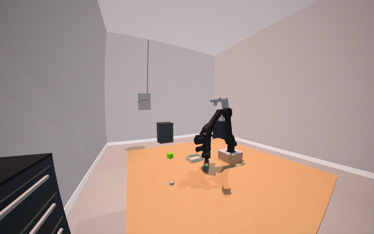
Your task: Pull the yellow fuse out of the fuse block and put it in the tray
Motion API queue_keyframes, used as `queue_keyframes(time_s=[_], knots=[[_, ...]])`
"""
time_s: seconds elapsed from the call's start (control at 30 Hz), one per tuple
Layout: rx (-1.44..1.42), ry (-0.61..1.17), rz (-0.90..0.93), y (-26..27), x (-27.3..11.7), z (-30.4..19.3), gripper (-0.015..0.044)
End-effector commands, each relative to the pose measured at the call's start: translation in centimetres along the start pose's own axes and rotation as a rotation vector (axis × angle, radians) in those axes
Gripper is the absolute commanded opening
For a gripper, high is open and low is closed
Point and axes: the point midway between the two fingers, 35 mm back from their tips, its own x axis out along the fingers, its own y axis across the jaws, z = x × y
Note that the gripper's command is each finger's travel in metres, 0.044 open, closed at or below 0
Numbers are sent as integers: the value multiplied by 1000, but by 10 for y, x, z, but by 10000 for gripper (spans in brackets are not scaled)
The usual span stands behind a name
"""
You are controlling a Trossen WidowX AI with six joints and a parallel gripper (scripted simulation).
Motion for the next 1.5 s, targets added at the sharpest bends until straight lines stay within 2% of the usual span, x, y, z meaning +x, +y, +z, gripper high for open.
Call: queue_keyframes(time_s=[0.0,1.13,1.47], knots=[[-3,9,-3,0,5,-2,74],[-3,9,-3,0,19,-2,74],[-1,5,-4,0,18,-1,7]])
